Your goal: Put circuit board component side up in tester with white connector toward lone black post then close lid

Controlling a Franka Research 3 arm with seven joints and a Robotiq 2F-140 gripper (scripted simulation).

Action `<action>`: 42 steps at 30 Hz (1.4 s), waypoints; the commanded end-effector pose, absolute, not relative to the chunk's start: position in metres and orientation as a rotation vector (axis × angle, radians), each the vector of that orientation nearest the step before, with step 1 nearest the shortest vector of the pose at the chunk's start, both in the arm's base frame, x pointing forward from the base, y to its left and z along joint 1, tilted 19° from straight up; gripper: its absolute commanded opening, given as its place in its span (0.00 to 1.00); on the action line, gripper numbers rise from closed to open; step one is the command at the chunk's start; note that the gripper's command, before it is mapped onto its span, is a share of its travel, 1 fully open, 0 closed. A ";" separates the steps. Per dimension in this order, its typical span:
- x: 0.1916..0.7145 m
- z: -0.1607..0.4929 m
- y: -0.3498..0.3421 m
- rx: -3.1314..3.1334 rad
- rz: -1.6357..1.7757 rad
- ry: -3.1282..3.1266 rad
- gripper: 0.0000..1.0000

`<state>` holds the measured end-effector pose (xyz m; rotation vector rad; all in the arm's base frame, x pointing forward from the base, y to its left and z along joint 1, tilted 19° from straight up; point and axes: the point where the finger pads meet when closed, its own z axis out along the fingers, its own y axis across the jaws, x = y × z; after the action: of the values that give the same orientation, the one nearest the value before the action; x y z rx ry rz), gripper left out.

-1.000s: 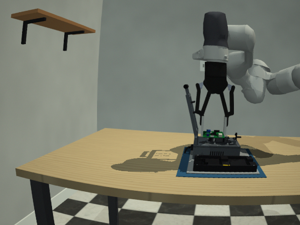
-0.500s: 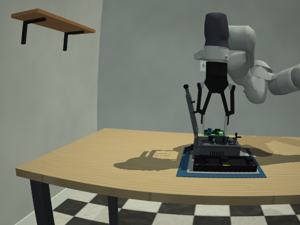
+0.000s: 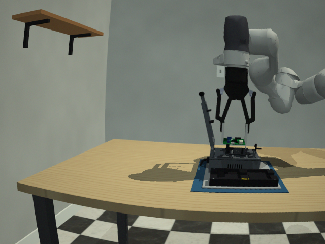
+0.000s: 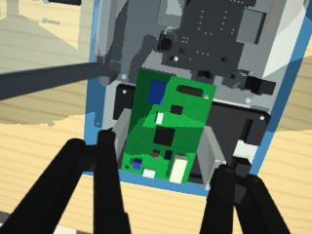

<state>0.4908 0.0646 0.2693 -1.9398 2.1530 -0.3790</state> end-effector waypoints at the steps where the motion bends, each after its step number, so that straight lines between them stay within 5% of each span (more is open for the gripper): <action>1: 0.485 0.270 0.053 -1.973 -0.381 2.133 0.46; 42: 0.452 0.271 -0.043 -1.973 -0.381 2.133 0.46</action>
<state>0.4537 -0.0419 0.2699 -1.9389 2.1693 -0.3833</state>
